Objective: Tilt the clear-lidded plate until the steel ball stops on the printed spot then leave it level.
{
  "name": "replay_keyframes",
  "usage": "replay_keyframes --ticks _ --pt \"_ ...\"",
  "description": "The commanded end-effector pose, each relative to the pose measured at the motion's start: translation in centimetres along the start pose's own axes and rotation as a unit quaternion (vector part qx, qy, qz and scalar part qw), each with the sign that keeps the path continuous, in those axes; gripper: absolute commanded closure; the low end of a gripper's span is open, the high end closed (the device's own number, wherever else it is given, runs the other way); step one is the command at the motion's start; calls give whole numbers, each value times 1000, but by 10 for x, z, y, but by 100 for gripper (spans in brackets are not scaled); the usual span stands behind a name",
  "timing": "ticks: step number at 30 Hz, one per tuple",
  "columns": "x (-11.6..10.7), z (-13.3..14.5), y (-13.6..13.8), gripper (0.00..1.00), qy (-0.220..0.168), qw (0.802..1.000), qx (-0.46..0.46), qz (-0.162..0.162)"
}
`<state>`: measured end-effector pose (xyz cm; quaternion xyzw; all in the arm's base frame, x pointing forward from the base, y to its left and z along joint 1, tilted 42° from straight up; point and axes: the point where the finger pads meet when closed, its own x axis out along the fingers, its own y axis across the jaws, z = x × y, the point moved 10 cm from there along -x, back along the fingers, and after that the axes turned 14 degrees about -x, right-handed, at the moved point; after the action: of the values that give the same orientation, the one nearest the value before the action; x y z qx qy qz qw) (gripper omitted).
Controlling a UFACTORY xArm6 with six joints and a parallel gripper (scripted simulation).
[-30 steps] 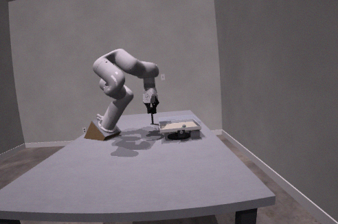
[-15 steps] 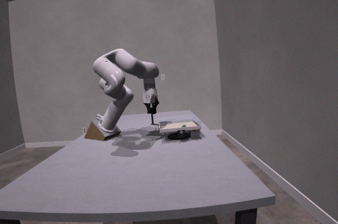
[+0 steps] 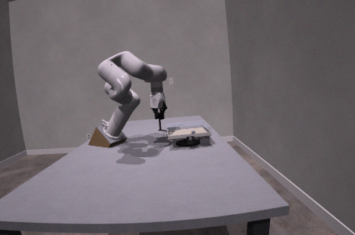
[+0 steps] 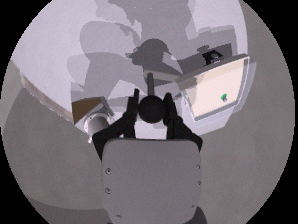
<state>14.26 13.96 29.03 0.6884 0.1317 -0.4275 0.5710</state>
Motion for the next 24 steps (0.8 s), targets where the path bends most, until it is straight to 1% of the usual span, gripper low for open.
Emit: replay_keyframes --ticks 1,24 --pt "-1 0 0 100 1 1000 0 -1" --pt "0 -1 0 100 1 1000 0 -1"
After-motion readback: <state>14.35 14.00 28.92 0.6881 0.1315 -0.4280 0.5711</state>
